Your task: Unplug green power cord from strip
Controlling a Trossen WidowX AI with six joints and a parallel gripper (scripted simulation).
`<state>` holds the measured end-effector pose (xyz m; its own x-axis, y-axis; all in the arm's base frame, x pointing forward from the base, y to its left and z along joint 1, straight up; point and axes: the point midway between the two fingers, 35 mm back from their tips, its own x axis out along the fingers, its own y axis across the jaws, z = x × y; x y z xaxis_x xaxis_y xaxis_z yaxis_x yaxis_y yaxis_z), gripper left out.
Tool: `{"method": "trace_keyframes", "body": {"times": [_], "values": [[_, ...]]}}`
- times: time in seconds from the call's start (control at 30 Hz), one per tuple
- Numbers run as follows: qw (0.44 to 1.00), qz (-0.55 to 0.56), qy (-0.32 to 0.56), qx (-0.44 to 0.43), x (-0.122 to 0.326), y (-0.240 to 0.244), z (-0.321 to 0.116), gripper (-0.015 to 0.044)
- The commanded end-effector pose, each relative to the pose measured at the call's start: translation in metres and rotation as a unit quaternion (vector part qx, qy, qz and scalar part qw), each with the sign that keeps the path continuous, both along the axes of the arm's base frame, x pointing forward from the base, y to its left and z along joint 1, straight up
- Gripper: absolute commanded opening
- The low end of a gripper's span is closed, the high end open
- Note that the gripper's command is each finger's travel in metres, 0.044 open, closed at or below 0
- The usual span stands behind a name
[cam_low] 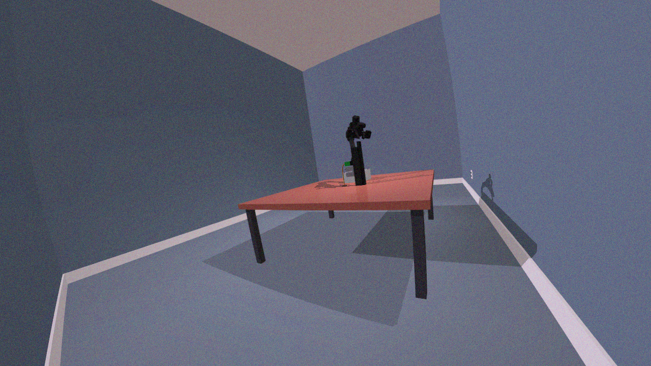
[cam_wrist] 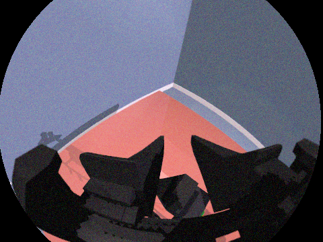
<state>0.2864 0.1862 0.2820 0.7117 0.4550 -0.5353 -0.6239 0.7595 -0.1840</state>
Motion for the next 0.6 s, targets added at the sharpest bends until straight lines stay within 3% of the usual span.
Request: {"method": "trace_keyframes", "body": {"times": [0.0, 0.3, 0.43, 0.57], "values": [[0.994, -0.101, 0.031, 0.03, 0.033, -0.048, 0.006, 0.016], [0.912, -0.324, 0.2, 0.155, 0.054, -0.105, -0.038, 0.016], [0.778, -0.494, 0.315, 0.224, 0.043, -0.136, -0.08, 0.016], [0.594, -0.655, 0.383, 0.268, 0.02, -0.165, -0.115, 0.016]]}}
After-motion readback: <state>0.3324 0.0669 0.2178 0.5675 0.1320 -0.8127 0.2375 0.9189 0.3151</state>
